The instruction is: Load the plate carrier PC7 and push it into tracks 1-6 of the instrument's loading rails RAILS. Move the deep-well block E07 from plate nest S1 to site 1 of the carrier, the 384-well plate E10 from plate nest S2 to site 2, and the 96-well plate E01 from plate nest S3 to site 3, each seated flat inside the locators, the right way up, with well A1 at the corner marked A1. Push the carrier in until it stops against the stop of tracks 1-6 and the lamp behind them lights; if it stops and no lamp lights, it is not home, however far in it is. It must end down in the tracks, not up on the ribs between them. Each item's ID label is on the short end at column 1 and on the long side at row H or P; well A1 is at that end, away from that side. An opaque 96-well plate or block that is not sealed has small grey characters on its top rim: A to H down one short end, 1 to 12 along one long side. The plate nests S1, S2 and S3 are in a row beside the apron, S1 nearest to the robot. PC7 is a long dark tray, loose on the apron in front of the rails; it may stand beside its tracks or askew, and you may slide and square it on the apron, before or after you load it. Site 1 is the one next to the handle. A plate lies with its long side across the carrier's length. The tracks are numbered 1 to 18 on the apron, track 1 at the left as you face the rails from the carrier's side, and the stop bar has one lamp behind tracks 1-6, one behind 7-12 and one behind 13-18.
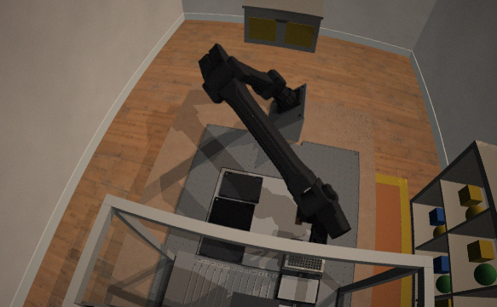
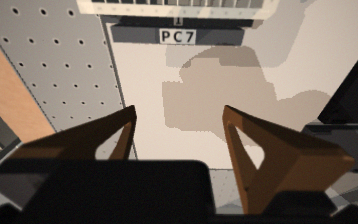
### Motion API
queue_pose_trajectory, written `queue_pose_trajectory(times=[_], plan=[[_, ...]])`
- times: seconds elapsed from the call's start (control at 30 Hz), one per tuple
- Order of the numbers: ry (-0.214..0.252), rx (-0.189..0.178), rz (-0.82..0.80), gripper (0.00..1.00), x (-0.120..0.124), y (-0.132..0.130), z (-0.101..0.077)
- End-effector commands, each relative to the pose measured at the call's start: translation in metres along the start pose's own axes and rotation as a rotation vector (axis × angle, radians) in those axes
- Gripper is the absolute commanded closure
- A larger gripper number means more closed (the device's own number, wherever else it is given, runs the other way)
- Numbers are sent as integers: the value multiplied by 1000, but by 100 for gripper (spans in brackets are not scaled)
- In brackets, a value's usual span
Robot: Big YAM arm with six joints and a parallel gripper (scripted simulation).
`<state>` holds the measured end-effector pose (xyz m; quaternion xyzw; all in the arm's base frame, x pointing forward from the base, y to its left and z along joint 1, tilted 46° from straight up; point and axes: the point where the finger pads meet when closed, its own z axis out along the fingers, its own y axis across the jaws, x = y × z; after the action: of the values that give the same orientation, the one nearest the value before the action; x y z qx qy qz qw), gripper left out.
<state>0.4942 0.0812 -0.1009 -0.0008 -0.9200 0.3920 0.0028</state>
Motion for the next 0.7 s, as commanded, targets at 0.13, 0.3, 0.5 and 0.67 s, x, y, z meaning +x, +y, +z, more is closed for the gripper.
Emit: queue_pose_trajectory(times=[0.13,0.3,0.5,0.67], plan=[[-68,-30,47,20,-22,3,-59],[-68,-32,47,20,-21,2,-79],[-60,-27,38,20,-18,7,-90],[-71,-32,-75,0,-20,1,-116]])
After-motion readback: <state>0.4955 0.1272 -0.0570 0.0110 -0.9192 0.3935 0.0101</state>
